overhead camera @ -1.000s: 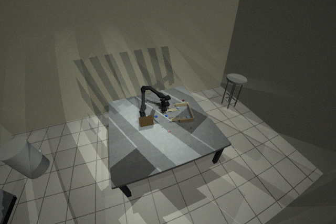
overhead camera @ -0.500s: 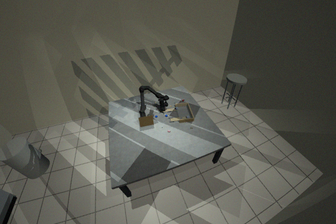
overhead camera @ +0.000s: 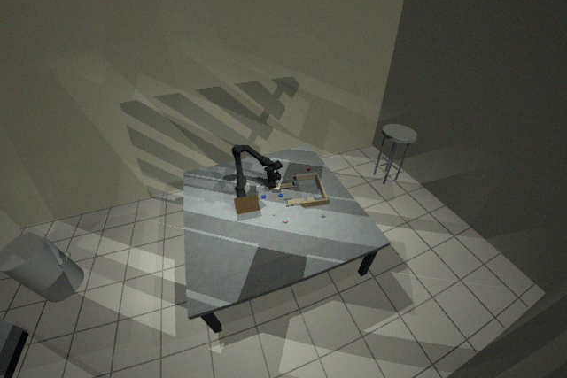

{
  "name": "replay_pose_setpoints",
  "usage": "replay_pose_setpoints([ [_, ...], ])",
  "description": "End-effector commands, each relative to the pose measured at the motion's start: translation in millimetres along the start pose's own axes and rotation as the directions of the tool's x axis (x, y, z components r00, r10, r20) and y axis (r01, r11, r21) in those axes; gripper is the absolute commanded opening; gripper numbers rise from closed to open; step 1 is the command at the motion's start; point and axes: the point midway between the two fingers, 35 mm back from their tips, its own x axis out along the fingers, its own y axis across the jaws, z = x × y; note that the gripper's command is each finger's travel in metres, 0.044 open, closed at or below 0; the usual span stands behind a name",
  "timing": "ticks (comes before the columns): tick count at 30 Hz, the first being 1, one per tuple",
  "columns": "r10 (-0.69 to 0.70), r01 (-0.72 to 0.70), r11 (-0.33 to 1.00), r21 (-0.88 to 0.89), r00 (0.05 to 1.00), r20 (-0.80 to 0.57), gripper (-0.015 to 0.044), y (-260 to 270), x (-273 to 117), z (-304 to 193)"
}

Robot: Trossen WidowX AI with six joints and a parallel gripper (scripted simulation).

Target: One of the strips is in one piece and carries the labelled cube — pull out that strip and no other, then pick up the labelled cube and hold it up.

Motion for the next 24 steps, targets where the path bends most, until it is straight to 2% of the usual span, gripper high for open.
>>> replay_pose_setpoints([
  [1, -0.009, 0.009, 1.000, 0.009, 0.999, -0.034, 0.0000, -3.2, 7.1, -15.7],
  [24, -0.009, 0.009, 1.000, 0.010, 0.999, -0.035, 0.0000, -3.1, 6.3, -40.1],
])
